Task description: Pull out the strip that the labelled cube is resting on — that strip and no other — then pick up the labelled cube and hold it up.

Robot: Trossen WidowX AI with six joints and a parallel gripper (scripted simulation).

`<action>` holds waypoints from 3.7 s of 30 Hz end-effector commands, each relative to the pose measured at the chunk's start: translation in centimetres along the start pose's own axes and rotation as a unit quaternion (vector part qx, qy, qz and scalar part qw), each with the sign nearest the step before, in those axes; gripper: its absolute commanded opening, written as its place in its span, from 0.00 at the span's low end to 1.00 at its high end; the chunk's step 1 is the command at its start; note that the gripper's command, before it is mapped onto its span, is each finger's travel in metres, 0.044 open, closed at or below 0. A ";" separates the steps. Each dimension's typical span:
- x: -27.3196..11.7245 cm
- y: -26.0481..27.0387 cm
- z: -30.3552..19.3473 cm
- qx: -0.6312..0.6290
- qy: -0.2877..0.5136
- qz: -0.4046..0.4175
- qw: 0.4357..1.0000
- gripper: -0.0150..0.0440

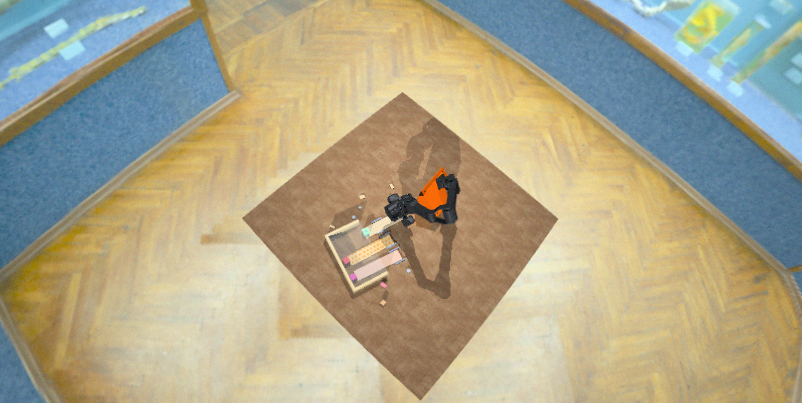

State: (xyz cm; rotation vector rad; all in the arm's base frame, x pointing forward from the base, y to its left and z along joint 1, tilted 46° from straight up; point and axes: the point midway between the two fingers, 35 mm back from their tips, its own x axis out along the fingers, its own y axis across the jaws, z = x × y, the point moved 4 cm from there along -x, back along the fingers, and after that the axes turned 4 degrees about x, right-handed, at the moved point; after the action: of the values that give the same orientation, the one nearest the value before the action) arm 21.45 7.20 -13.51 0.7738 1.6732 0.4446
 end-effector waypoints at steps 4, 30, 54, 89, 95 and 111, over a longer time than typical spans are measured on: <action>0.4 -0.1 -2.0 0.005 0.016 -0.001 1.000 0.25; 0.4 -0.2 -4.3 0.005 0.017 -0.001 1.000 0.25; 0.4 -0.2 -4.3 0.005 0.017 -0.001 1.000 0.25; -4.3 0.3 1.0 0.096 0.015 -0.003 0.995 0.83; -4.5 0.4 3.0 0.095 0.014 -0.003 0.995 1.00; -4.9 0.6 8.1 0.094 0.013 -0.003 0.995 1.00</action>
State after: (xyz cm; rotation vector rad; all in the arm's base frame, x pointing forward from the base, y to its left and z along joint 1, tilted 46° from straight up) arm 28.62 3.49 -11.42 0.9032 1.7616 0.2985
